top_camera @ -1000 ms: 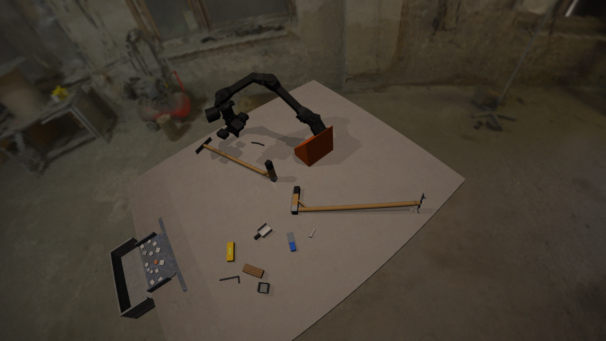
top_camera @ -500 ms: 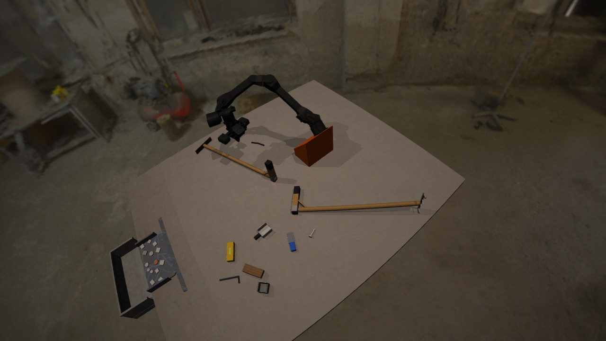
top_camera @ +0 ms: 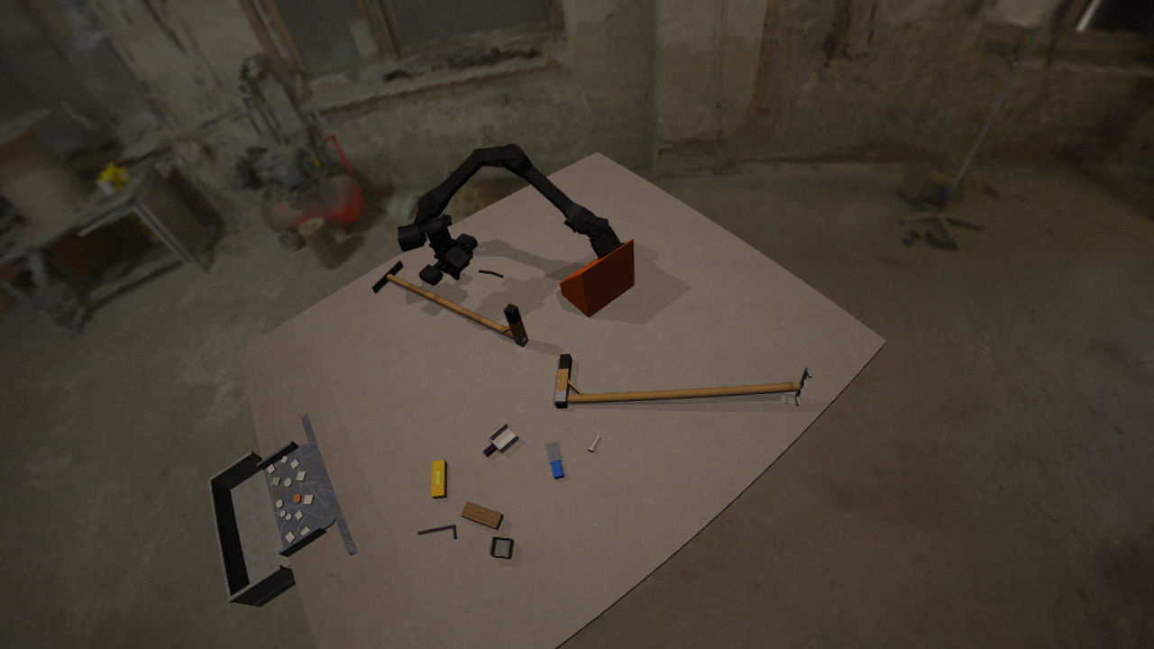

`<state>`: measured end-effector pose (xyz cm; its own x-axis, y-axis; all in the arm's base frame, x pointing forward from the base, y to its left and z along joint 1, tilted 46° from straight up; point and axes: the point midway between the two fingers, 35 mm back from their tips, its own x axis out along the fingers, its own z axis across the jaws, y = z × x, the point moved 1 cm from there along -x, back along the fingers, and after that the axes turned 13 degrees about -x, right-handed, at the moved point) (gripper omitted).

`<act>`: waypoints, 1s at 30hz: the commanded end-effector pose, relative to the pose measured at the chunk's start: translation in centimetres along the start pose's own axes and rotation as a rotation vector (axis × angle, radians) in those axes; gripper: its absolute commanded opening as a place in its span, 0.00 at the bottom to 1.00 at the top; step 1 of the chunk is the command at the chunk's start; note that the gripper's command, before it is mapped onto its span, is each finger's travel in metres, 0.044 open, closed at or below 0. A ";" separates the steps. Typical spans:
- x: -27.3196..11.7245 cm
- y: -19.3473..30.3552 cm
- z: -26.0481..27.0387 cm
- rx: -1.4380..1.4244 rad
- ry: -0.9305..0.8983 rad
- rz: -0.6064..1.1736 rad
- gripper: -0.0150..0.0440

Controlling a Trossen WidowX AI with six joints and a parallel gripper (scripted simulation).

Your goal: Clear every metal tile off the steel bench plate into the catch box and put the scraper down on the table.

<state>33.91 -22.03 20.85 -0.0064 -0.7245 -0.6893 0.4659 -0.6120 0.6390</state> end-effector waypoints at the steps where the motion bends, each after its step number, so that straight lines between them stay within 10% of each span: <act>1: 1.5 -0.2 0.0 -0.011 -0.003 -0.007 0.25; 30: 8.4 -0.5 1.1 -0.038 -0.011 0.006 0.25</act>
<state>32.90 -27.66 15.82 -0.0089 -0.7341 -0.6789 0.4904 -0.5949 0.6369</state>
